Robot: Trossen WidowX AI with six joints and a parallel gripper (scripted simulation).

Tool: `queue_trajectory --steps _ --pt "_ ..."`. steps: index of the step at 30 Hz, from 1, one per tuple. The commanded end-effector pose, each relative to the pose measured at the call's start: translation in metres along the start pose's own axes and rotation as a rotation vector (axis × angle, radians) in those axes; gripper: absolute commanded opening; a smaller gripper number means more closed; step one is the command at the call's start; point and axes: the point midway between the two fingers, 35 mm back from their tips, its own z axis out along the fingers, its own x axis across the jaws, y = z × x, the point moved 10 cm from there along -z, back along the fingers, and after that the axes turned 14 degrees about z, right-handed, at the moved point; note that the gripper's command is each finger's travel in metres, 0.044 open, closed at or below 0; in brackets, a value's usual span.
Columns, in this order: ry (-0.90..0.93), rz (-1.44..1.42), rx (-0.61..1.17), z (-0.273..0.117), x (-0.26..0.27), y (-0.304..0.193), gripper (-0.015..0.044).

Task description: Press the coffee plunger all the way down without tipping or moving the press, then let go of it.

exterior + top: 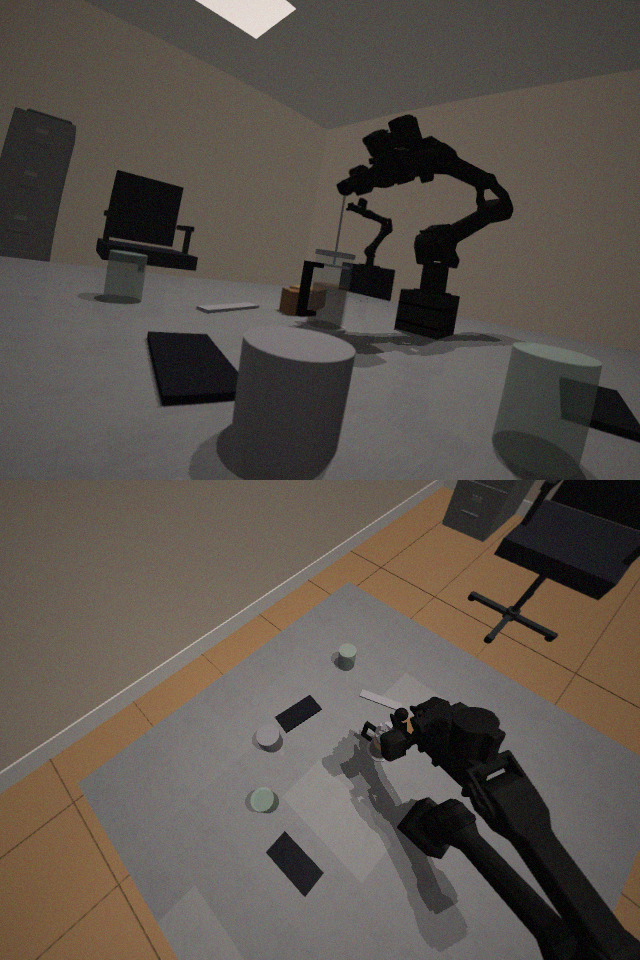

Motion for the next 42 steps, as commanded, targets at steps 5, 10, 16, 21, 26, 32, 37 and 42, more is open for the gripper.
queue_trajectory --steps 5,10,16,21,26,32,37,42 --pt "0.000 0.002 0.009 0.002 0.000 -0.001 0.0125" --pt "0.000 0.002 0.009 0.002 0.000 -0.001 0.0125" --pt "0.000 0.002 0.009 0.004 -0.001 -0.004 0.0125" --pt "0.000 0.002 0.009 0.009 -0.002 -0.010 0.0125" --pt "0.000 0.002 0.008 0.014 -0.004 -0.017 0.0125" --pt "0.000 0.002 0.008 0.020 -0.006 -0.024 0.0125" --pt "0.000 0.002 0.008 0.025 -0.007 -0.030 0.0125" --pt "0.000 0.002 0.008 0.030 -0.009 -0.037 0.0125"
